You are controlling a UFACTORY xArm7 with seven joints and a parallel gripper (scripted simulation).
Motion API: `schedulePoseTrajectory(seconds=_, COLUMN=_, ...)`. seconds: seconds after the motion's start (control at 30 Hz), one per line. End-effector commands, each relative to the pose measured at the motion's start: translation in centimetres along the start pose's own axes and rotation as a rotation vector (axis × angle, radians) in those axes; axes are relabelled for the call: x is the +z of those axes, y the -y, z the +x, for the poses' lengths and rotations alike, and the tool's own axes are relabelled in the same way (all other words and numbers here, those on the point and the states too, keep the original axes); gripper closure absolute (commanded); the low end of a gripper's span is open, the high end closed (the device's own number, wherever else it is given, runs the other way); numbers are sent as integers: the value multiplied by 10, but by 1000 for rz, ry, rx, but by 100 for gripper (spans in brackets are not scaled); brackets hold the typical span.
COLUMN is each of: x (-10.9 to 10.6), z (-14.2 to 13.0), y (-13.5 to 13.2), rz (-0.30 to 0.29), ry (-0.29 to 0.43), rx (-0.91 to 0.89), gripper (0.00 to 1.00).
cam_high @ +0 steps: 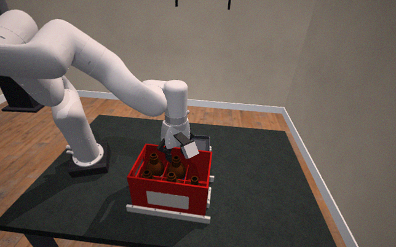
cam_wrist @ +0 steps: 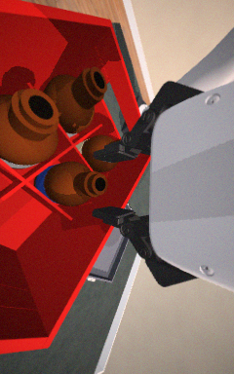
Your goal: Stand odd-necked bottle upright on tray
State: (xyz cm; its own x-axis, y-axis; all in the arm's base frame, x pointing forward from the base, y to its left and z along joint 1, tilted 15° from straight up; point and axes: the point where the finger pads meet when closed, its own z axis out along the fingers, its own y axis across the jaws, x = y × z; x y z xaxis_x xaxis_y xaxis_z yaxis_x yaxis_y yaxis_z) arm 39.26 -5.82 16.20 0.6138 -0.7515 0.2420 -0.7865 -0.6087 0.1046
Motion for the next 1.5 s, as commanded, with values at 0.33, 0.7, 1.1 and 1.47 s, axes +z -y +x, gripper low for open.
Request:
schedulePoseTrajectory(seconds=0.33, x=-42, z=0, y=1, rz=3, ry=-2, rx=0, gripper=35)
schedulePoseTrajectory(seconds=0.7, x=-59, z=0, y=1, rz=3, ry=-2, rx=0, gripper=35)
schedulePoseTrajectory(seconds=1.1, x=-61, z=0, y=1, rz=3, ry=-2, rx=0, gripper=100)
schedulePoseTrajectory(seconds=1.47, x=-61, z=0, y=1, rz=3, ry=-2, rx=0, gripper=100)
